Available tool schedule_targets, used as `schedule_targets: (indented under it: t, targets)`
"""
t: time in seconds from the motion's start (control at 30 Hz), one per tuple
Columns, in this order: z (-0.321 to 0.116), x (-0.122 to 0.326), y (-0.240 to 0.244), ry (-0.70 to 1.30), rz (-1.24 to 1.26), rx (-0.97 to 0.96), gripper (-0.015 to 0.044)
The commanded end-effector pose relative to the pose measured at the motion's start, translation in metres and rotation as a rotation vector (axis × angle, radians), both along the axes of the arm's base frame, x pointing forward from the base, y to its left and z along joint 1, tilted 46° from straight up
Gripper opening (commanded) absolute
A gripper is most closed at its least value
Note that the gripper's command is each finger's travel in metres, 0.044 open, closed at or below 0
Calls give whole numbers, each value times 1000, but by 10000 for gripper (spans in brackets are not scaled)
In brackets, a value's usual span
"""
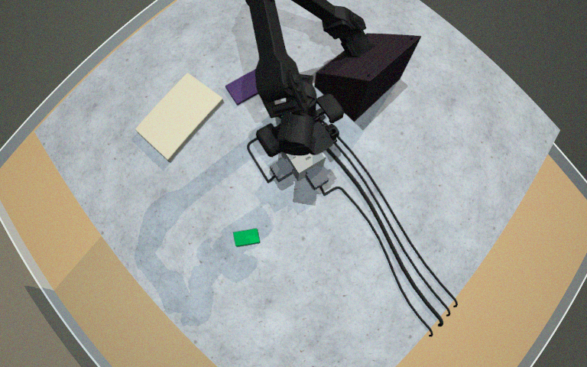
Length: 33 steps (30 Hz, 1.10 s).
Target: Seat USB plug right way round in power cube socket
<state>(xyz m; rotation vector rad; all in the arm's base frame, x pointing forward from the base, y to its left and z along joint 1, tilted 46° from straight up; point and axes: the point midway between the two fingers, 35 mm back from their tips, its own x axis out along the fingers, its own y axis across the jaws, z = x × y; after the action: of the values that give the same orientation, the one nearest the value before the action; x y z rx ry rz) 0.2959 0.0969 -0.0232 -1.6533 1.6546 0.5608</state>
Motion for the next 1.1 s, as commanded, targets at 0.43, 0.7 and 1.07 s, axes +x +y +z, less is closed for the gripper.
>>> schedule_targets:
  t: [0.43, 0.7, 1.07]
  targets:
    - [-3, 0, -1, 6, 5, 15, 0]
    - [-4, 0, -1, 7, 7, 18, 0]
    - [-4, 0, -2, 7, 7, 18, 0]
